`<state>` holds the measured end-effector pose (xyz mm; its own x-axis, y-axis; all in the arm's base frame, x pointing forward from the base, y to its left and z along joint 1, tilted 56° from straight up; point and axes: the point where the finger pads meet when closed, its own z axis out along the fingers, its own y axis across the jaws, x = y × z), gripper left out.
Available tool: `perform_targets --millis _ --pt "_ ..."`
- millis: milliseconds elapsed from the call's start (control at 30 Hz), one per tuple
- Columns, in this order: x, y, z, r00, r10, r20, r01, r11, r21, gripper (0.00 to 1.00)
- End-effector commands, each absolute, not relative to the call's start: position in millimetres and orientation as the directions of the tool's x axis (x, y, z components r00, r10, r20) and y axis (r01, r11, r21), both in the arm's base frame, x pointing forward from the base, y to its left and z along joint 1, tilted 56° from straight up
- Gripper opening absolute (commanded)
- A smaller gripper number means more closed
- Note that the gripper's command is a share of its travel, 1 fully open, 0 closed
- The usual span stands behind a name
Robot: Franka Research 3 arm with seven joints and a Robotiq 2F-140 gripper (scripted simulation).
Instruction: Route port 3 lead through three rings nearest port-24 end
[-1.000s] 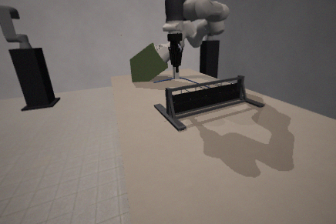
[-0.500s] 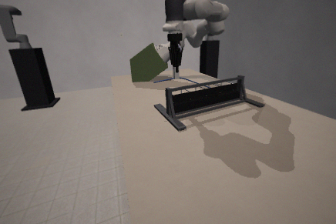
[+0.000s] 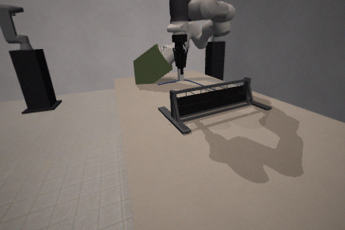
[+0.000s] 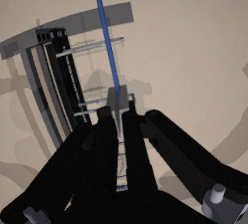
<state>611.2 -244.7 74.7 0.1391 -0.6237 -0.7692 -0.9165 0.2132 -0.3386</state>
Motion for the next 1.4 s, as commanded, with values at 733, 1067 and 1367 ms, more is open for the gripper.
perform_targets --millis 733,1067,1367 --pt "615 -244 64 0.132 -0.638 -0.758 -0.913 0.219 -0.344 0.0" --pt "620 -235 57 0.132 -0.638 -0.758 -0.913 0.219 -0.344 0.0" --pt "626 -224 49 0.132 -0.638 -0.758 -0.913 0.219 -0.344 0.0"
